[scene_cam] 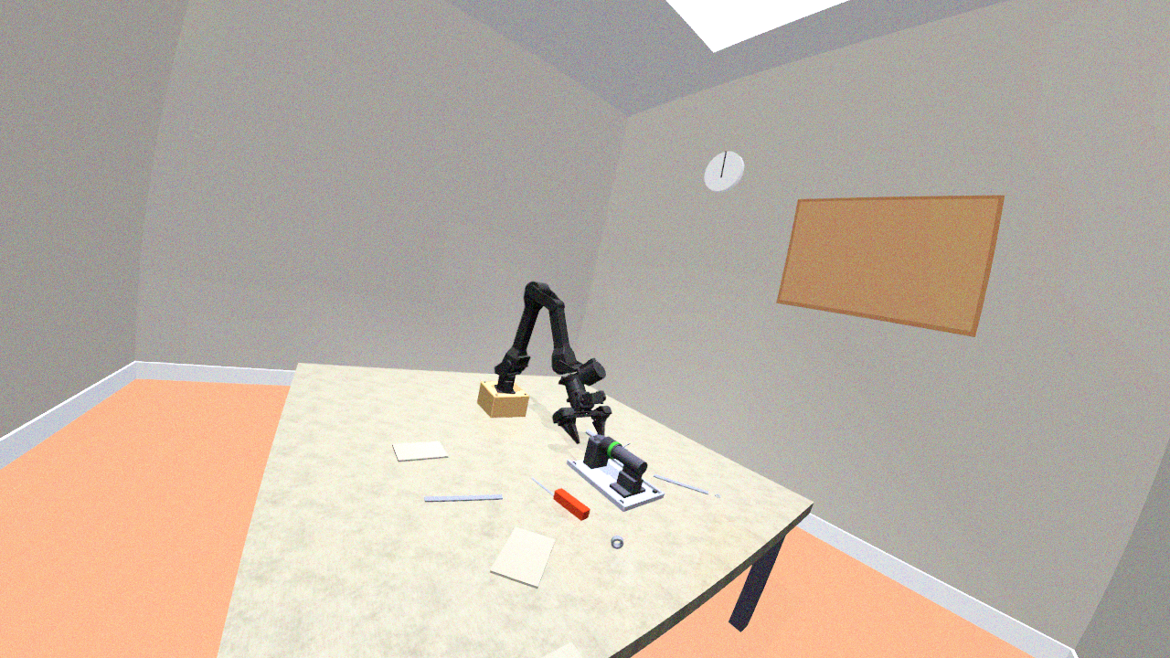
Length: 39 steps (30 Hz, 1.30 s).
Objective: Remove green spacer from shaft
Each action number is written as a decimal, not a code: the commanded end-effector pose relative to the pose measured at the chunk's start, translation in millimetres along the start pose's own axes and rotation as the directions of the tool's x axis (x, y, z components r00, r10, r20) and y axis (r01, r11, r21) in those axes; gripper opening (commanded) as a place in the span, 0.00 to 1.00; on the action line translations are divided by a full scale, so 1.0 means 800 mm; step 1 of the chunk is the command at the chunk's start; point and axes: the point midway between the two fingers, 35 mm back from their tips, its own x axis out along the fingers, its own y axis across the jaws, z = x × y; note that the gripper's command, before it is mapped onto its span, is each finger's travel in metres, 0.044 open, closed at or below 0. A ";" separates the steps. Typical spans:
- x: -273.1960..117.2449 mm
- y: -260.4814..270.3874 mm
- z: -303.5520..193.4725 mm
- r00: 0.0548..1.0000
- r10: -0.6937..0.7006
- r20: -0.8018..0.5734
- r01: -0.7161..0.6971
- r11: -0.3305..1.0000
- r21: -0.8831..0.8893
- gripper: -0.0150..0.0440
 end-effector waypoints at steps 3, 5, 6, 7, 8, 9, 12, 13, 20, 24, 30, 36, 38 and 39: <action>0.008 0.001 0.000 1.000 0.003 -0.002 -0.003 1.000 -0.005 1.00; 0.008 0.001 0.000 1.000 0.003 -0.002 -0.003 1.000 -0.005 1.00; 0.008 0.001 0.000 1.000 0.003 -0.002 -0.003 1.000 -0.005 1.00; 0.008 0.001 0.000 1.000 0.003 -0.002 -0.003 1.000 -0.005 1.00; 0.008 0.001 0.000 1.000 0.003 -0.002 -0.003 1.000 -0.005 1.00; 0.008 0.001 0.000 1.000 0.003 -0.002 -0.003 1.000 -0.005 1.00; 0.008 0.001 0.000 1.000 0.003 -0.002 -0.003 1.000 -0.005 1.00; 0.008 0.001 0.000 1.000 0.003 -0.002 -0.003 1.000 -0.005 1.00; 0.008 0.001 0.000 1.000 0.003 -0.002 -0.003 1.000 -0.005 1.00; 0.008 0.001 0.000 1.000 0.003 -0.002 -0.003 1.000 -0.005 1.00; 0.008 0.001 0.001 1.000 0.001 0.000 -0.001 1.000 -0.001 0.96; 0.008 0.001 0.001 1.000 0.001 0.000 -0.001 1.000 -0.001 0.69; 0.008 0.001 0.001 1.000 0.001 0.000 -0.001 1.000 -0.001 0.60; 0.008 0.001 0.001 1.000 0.001 0.000 -0.001 1.000 -0.001 0.56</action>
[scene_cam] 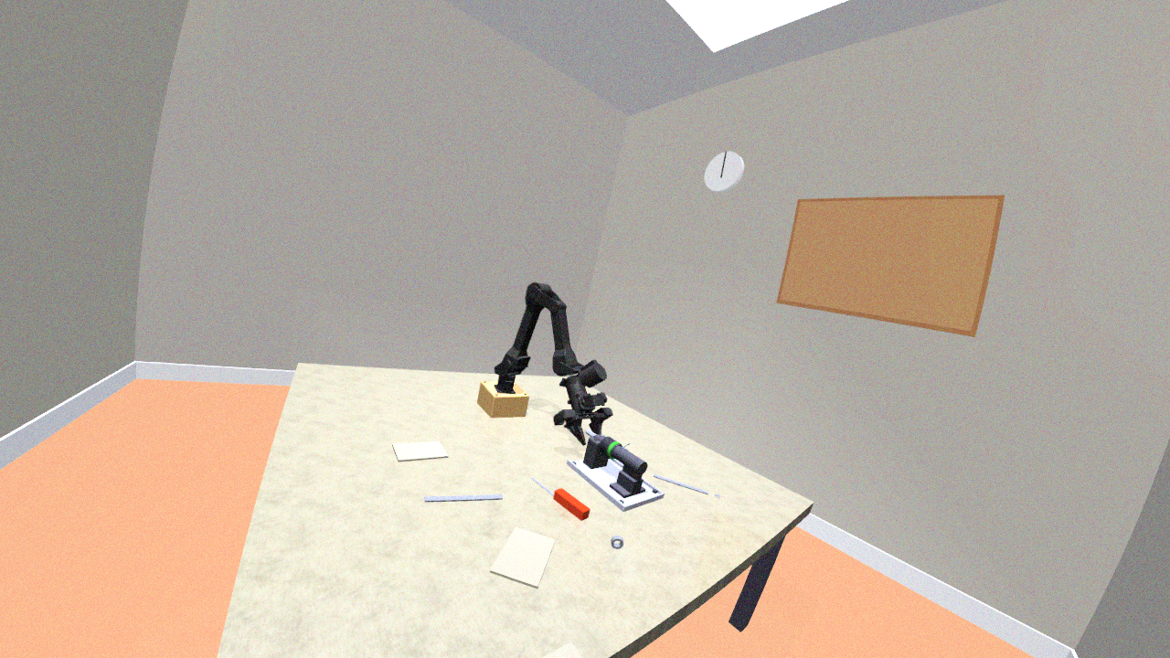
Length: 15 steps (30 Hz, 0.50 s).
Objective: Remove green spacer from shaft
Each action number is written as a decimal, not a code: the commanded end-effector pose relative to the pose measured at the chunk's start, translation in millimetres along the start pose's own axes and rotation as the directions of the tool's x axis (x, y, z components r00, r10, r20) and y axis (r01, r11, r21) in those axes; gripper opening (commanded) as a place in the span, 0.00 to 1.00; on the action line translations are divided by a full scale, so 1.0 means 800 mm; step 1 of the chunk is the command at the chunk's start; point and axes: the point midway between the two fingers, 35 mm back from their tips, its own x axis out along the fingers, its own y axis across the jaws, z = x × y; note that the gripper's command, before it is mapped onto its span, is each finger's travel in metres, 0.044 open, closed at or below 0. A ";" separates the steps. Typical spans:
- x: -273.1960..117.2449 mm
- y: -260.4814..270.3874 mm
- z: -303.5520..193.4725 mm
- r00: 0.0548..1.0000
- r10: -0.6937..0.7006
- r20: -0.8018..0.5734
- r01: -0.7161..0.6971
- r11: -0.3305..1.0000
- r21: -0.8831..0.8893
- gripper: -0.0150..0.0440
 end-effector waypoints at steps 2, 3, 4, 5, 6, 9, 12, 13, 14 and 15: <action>0.000 0.000 0.000 1.000 0.000 0.000 0.000 1.000 0.000 0.47; 0.000 0.000 0.000 1.000 0.000 0.000 0.000 1.000 0.000 0.42; 0.000 0.000 0.000 1.000 0.000 0.000 0.000 1.000 0.000 0.38; 0.000 0.000 0.000 1.000 0.000 0.000 0.000 1.000 0.000 0.33; 0.000 0.000 0.000 1.000 0.000 0.000 0.000 1.000 0.000 0.29; 0.000 0.000 0.000 1.000 0.000 0.000 0.000 1.000 0.000 0.25; 0.000 0.000 0.000 1.000 0.000 -0.001 0.000 1.000 -0.001 0.25; 0.000 0.000 -0.001 1.000 0.001 -0.001 -0.001 1.000 -0.002 0.25; -0.001 0.000 -0.001 1.000 0.002 -0.001 -0.002 1.000 -0.002 0.25; -0.001 0.000 -0.002 1.000 0.002 -0.002 -0.002 1.000 -0.003 0.25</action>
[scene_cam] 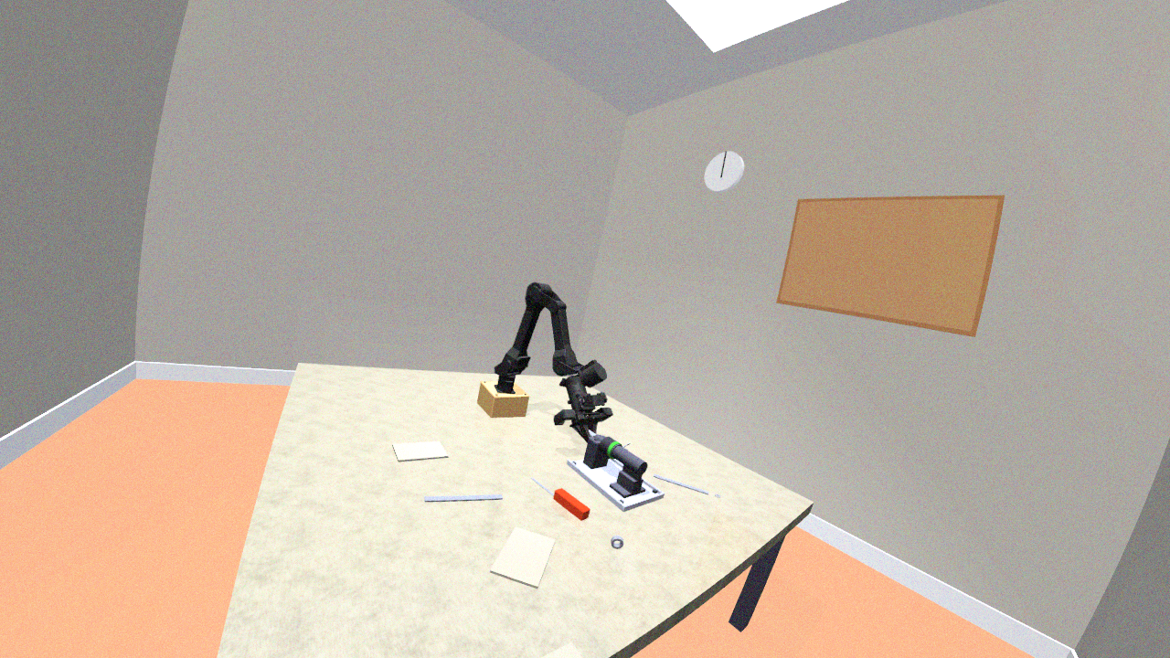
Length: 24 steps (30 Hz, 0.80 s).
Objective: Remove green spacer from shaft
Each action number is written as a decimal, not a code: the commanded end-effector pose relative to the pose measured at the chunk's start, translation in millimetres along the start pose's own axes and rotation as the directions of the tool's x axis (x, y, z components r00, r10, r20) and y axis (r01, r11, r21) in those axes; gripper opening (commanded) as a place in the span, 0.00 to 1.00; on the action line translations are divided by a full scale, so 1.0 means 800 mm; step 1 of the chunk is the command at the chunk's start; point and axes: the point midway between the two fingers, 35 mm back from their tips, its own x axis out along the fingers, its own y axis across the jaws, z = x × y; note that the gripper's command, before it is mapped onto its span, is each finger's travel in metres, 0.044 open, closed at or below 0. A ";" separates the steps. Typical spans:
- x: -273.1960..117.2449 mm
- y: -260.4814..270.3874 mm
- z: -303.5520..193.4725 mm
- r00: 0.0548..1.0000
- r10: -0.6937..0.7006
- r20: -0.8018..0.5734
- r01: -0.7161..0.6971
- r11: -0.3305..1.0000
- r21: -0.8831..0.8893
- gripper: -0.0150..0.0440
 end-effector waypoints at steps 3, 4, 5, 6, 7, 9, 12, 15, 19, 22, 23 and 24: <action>-0.003 -0.001 -0.003 1.000 0.000 -0.003 0.000 1.000 -0.004 0.25; -0.003 -0.001 -0.004 1.000 0.000 -0.003 0.000 1.000 -0.004 0.25; -0.004 -0.001 -0.004 1.000 0.000 -0.003 0.000 1.000 -0.004 0.25; -0.004 -0.001 -0.005 1.000 0.000 -0.003 0.000 1.000 -0.004 0.25; -0.005 -0.001 -0.006 1.000 0.000 -0.003 0.000 1.000 -0.004 0.25; -0.006 -0.001 -0.007 1.000 0.000 -0.003 0.000 1.000 -0.004 0.25; -0.007 -0.001 -0.008 1.000 0.000 -0.003 0.000 1.000 -0.004 0.25; -0.009 -0.001 -0.010 1.000 0.000 -0.003 0.000 1.000 -0.004 0.25; -0.011 -0.001 -0.012 1.000 0.000 -0.004 0.000 1.000 -0.004 0.25; -0.012 -0.001 -0.013 1.000 0.000 -0.004 0.000 1.000 -0.004 0.25; -0.013 -0.001 -0.014 1.000 0.000 -0.004 0.000 1.000 -0.004 0.25; -0.013 -0.001 -0.014 1.000 0.000 -0.004 0.000 1.000 -0.004 0.25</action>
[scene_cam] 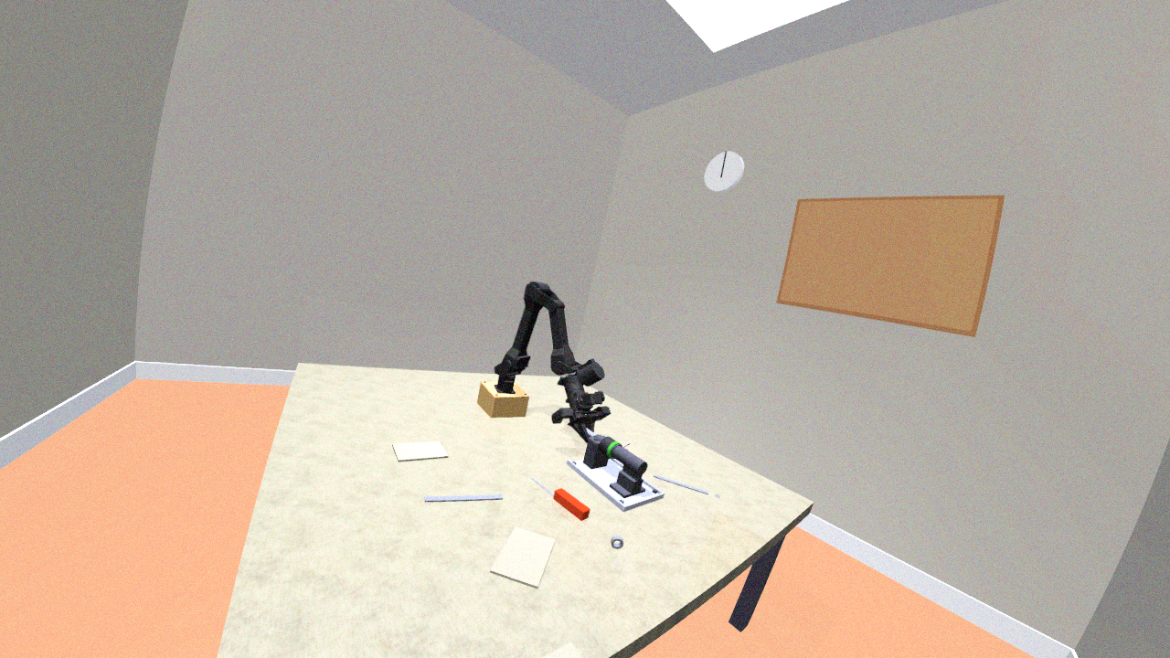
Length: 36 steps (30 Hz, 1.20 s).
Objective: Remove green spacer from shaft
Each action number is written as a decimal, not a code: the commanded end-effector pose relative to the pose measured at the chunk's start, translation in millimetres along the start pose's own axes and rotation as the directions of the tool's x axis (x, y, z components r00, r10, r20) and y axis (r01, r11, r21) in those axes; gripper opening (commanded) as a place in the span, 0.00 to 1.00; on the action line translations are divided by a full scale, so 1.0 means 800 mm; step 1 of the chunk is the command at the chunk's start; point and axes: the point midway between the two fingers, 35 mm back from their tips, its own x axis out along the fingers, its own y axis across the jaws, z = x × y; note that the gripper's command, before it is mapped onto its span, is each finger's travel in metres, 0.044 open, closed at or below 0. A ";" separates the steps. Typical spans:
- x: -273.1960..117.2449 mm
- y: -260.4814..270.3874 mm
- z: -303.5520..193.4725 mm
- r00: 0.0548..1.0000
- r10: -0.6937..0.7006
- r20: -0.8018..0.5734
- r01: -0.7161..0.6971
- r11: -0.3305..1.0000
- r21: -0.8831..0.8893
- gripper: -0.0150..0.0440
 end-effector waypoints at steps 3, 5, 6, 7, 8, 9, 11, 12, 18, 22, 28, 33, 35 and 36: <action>-0.005 -0.001 -0.006 1.000 -0.001 -0.003 0.001 1.000 0.002 0.25; -0.006 -0.001 -0.007 1.000 -0.001 -0.003 0.001 1.000 0.002 0.25; -0.006 -0.001 -0.007 1.000 -0.001 -0.003 0.001 1.000 0.002 0.25; -0.006 -0.001 -0.007 1.000 -0.001 -0.003 0.001 1.000 0.002 0.25; -0.005 -0.001 -0.006 1.000 -0.001 -0.003 0.001 1.000 0.002 0.25; -0.005 -0.001 -0.006 1.000 -0.001 -0.003 0.001 1.000 0.002 0.25; -0.005 -0.001 -0.006 1.000 -0.001 -0.003 0.001 1.000 0.002 0.25; -0.005 -0.001 -0.006 1.000 -0.001 -0.003 0.001 1.000 0.002 0.25; -0.006 -0.001 -0.007 1.000 -0.001 -0.003 0.001 1.000 0.002 0.25; -0.006 -0.001 -0.007 1.000 -0.001 -0.003 0.001 1.000 0.002 0.25; -0.006 -0.001 -0.008 1.000 -0.001 -0.003 0.001 1.000 0.002 0.25; -0.007 -0.001 -0.008 1.000 -0.001 -0.003 0.001 1.000 0.002 0.25; -0.007 -0.001 -0.008 1.000 -0.001 -0.003 0.001 1.000 0.002 0.25; -0.007 -0.001 -0.008 1.000 -0.001 -0.003 0.001 1.000 0.002 0.25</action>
